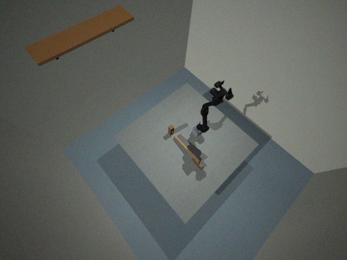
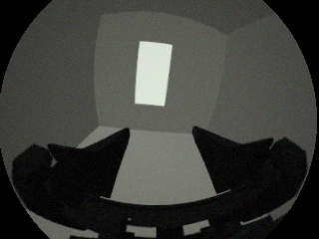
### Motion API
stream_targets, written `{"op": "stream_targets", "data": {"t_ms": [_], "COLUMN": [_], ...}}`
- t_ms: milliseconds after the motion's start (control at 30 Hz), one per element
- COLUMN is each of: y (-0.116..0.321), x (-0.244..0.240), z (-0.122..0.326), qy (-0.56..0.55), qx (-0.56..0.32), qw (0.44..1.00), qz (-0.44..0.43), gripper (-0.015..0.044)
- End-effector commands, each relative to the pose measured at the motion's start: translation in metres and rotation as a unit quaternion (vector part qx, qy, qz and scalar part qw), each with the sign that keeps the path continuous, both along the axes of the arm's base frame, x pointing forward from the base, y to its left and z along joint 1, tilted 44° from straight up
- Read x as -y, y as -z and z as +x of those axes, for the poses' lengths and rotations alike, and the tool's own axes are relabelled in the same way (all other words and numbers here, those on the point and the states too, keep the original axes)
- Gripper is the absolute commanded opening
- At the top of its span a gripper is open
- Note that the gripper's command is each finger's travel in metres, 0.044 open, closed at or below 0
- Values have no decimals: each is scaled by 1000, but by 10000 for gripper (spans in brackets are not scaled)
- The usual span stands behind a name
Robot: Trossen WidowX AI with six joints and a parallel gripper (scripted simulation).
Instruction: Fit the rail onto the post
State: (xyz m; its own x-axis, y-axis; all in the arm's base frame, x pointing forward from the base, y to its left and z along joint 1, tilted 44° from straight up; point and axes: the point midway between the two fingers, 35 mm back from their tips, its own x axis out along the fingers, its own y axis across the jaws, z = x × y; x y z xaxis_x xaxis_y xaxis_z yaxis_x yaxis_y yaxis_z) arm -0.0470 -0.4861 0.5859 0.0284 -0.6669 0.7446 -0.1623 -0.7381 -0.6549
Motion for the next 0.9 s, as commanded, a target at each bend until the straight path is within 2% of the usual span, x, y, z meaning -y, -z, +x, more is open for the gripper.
{"op": "stream_targets", "data": {"t_ms": [0,100,367,633,867], "y": [-2,-27,-90,-142,-158], "x": [-2,-34,-133,-264,-345], "z": [-1,-13,-41,-44,-24], "qy": [0,6,134,309,403], "qx": [0,6,-51,-121,-168], "qw": [1000,999,978,902,829], "qz": [-3,-39,-153,-278,-348], "gripper": [426,440,440,440,440]}}
